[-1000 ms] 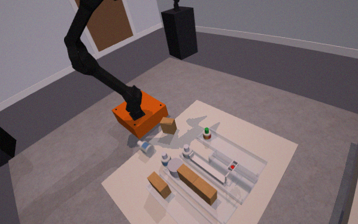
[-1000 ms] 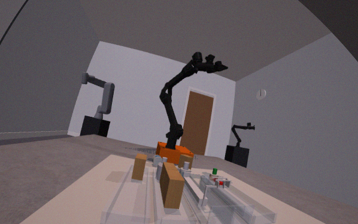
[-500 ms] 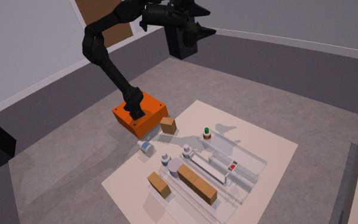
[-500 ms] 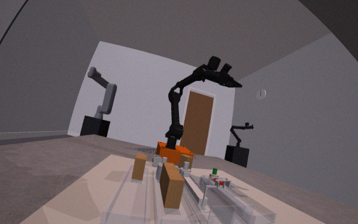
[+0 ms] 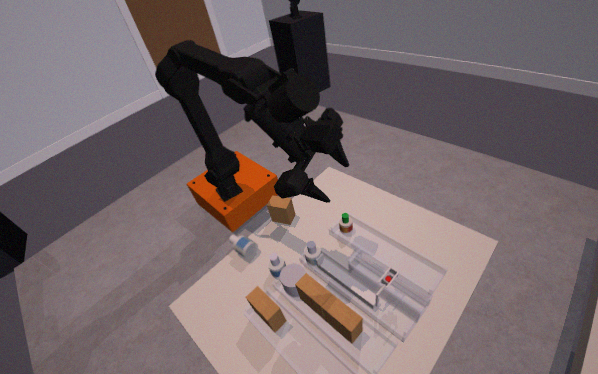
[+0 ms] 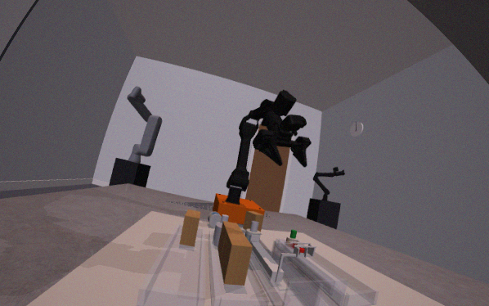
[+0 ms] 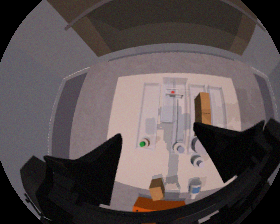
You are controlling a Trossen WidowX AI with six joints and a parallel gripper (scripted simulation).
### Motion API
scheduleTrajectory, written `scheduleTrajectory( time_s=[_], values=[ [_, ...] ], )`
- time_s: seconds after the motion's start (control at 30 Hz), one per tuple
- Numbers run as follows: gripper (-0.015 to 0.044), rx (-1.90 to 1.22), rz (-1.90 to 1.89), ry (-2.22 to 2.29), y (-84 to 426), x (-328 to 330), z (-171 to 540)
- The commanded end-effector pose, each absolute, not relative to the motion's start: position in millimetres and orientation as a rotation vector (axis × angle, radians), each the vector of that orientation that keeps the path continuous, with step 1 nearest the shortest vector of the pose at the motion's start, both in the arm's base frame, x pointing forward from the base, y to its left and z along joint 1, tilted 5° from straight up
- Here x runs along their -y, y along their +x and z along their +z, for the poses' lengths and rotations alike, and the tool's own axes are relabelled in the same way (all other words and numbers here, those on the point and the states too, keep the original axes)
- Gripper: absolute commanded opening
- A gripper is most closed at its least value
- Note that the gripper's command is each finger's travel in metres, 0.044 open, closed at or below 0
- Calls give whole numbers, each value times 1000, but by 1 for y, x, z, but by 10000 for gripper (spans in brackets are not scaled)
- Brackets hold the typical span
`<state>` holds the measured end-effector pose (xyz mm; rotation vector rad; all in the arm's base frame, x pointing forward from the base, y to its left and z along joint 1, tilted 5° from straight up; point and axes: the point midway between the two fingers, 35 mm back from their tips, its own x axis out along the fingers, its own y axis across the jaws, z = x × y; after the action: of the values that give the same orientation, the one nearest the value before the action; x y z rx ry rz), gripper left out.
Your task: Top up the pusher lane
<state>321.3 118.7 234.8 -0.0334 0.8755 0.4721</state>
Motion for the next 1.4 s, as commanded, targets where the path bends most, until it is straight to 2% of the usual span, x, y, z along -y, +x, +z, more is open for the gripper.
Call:
scheduleTrajectory(
  time_s=[0.0, 0.27, 1.37],
  values=[
    [440, -1049, 349, -81, 320, -73, 180],
    [440, -1425, 171, -131, 276, 15, 92],
    [440, -1458, 161, -131, 286, 20, 33]
  ],
)
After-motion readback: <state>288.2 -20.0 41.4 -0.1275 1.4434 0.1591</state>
